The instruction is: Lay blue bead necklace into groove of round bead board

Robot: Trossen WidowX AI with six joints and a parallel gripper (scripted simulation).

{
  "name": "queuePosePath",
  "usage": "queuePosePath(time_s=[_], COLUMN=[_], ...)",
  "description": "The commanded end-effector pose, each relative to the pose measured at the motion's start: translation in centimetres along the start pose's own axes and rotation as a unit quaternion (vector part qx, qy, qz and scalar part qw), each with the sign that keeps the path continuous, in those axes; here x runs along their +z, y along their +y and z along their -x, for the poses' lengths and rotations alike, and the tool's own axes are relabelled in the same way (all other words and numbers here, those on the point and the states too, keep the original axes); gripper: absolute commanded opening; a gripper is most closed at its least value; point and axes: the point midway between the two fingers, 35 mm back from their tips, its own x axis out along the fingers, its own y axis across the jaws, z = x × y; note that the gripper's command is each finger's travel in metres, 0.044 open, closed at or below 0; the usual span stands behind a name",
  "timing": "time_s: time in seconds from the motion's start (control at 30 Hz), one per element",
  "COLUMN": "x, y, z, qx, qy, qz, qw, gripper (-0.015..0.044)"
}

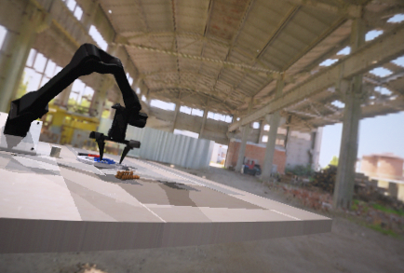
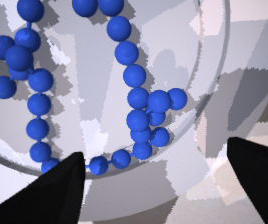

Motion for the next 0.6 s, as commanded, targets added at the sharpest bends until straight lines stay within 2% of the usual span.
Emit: queuePosePath(time_s=[0.0, 0.57], x=[0.1, -0.02], y=[-0.02, 0.04], z=[0.84, 1.02], qx=[-0.001, -0.001], qy=[-0.002, -0.002], qz=[-0.001, 0.0], qw=[1.0, 1.0], gripper=[0.044, 0.044])
